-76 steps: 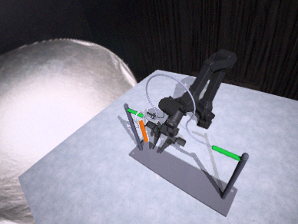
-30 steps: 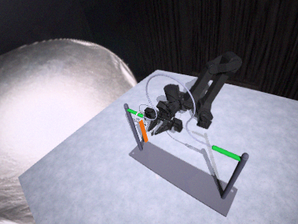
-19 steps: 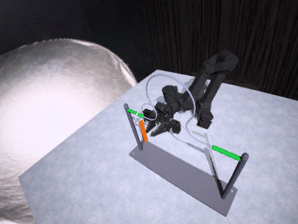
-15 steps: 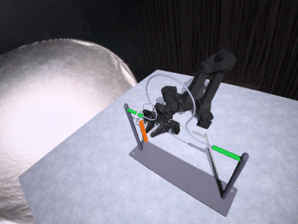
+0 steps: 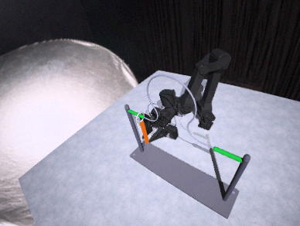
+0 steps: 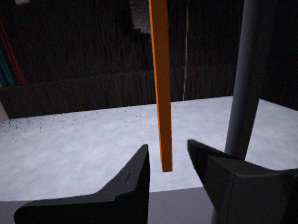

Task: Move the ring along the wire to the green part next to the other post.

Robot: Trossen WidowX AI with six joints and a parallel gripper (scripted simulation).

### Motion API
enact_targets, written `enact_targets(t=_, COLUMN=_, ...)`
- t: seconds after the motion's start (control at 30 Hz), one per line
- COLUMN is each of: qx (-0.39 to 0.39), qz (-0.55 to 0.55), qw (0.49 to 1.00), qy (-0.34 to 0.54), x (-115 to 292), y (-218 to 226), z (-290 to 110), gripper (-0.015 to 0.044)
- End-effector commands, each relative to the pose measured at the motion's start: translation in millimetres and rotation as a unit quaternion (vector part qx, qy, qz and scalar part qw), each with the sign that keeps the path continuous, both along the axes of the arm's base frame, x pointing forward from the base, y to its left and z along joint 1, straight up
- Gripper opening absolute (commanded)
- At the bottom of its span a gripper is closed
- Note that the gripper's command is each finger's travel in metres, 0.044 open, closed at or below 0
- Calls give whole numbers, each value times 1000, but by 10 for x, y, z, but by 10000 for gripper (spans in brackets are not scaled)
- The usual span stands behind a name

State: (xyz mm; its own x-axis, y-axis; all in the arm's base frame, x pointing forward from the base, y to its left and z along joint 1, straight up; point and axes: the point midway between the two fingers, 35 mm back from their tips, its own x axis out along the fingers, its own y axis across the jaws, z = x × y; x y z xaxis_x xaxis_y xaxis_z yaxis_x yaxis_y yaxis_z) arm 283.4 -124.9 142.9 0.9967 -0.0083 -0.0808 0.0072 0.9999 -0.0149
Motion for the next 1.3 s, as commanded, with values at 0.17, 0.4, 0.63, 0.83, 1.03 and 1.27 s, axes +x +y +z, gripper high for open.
enact_targets(t=0.17, qx=2, qz=-2, qw=1000, qy=-2, x=159, y=-10, z=-3, gripper=160)
enact_targets(t=0.4, qx=2, qz=-2, qw=1000, qy=-3, x=270, y=3, z=-20, gripper=160)
enact_targets(t=0.63, qx=2, qz=-2, qw=1000, qy=-4, x=356, y=19, z=-38, gripper=160)
enact_targets(t=0.83, qx=2, qz=-2, qw=1000, qy=-4, x=357, y=19, z=-38, gripper=160)
enact_targets(t=1.03, qx=2, qz=-2, qw=1000, qy=-4, x=357, y=19, z=-38, gripper=160)
enact_targets(t=1.27, qx=2, qz=-2, qw=1000, qy=-4, x=357, y=19, z=-38, gripper=160)
